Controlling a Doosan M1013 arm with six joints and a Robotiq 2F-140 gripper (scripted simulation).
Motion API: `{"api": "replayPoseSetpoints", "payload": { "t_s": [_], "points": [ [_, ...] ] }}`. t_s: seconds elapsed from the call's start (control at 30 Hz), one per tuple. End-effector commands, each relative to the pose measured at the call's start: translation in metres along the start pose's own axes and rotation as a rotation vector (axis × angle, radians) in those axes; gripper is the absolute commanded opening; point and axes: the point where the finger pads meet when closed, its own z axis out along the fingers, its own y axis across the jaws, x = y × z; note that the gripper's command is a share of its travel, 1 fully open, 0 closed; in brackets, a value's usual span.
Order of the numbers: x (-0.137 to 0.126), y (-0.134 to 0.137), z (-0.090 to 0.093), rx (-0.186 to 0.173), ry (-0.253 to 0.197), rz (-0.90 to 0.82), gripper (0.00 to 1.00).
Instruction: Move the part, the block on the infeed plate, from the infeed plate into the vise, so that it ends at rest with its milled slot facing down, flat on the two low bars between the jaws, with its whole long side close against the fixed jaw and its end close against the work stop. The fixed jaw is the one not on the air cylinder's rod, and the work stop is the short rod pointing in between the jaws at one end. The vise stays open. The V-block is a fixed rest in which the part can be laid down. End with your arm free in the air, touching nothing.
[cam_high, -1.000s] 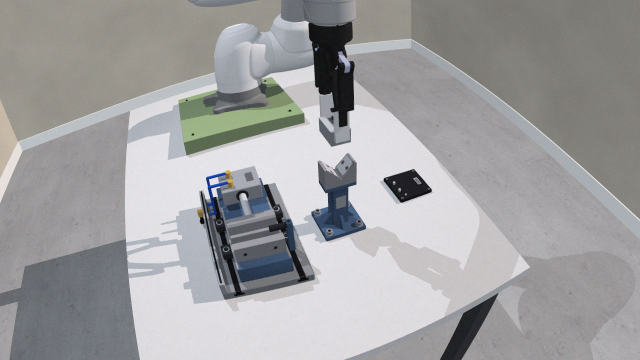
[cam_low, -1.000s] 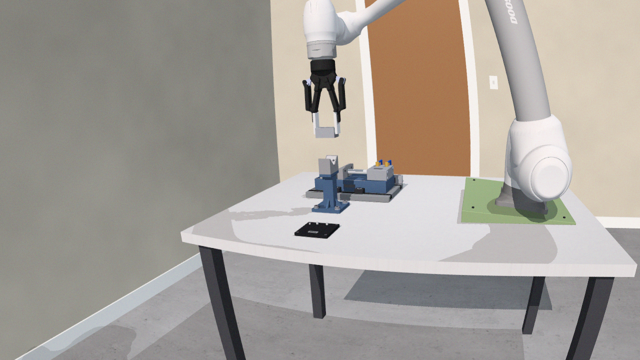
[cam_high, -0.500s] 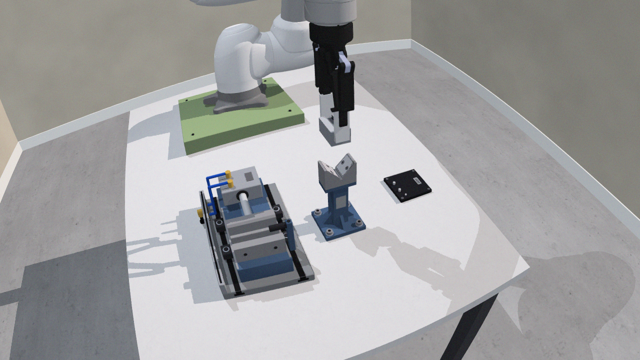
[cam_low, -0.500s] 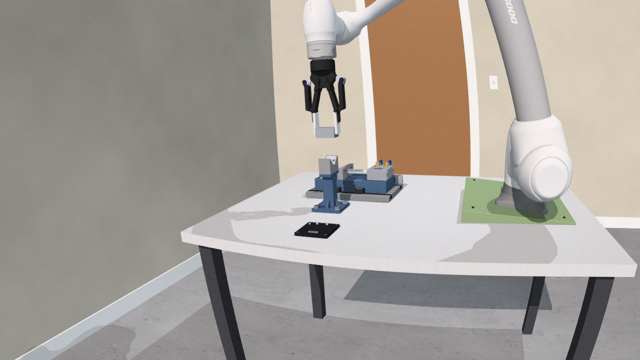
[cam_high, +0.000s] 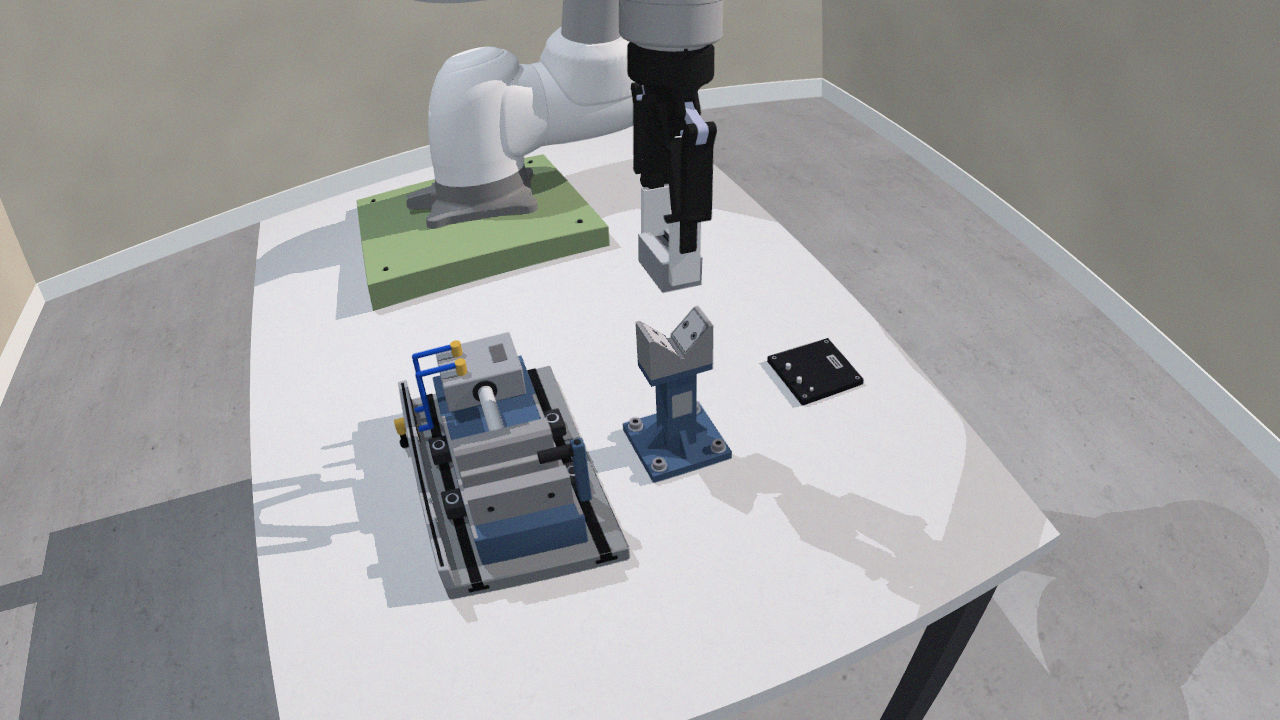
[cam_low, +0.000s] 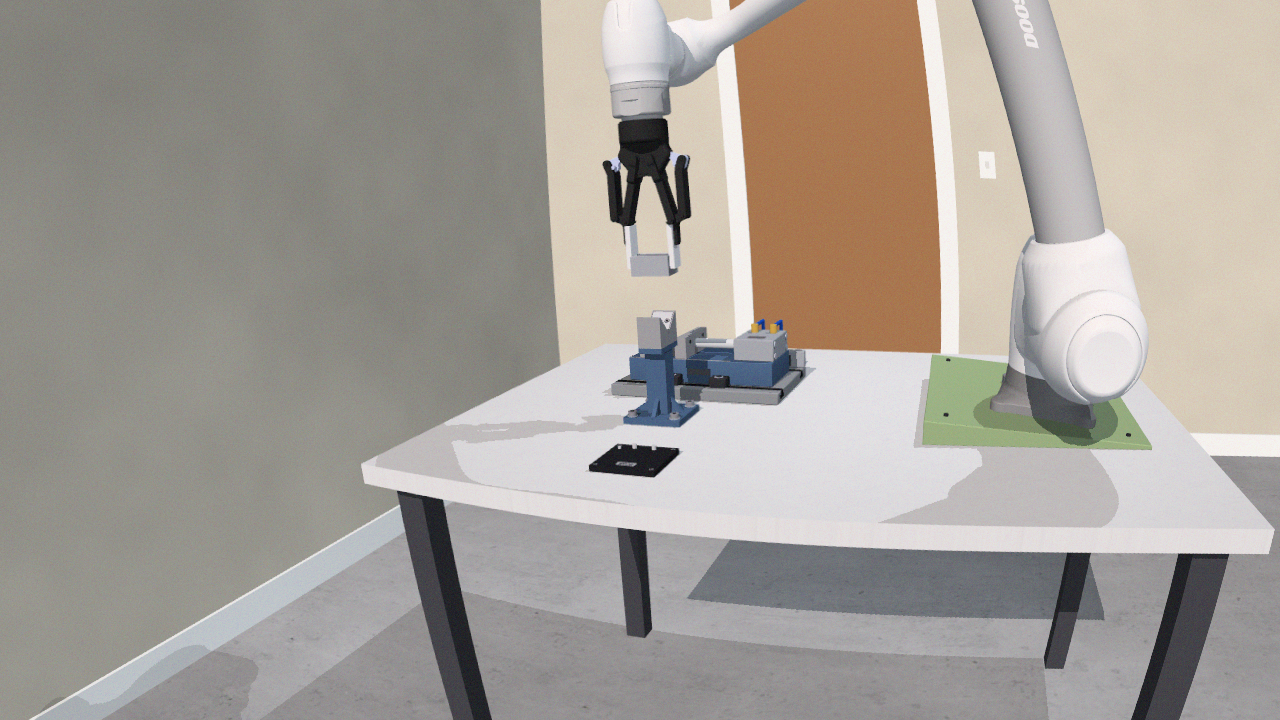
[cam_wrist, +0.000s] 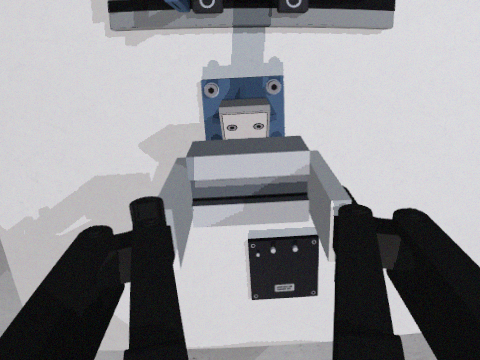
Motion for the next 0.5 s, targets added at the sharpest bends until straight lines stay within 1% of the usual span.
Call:
{"api": "replayPoseSetpoints", "payload": {
  "t_s": [0.0, 0.27, 0.33, 0.47],
  "points": [
    [-0.0005, 0.0001, -0.0001, 0.000, 0.018, 0.000, 0.00],
    [-0.0018, 0.0001, 0.0000, 0.000, 0.071, 0.000, 0.00],
    [-0.0018, 0.0001, 0.0000, 0.000, 0.071, 0.000, 0.00],
    [-0.0027, 0.0000, 0.0000, 0.000, 0.104, 0.000, 0.00]
  ]
}}
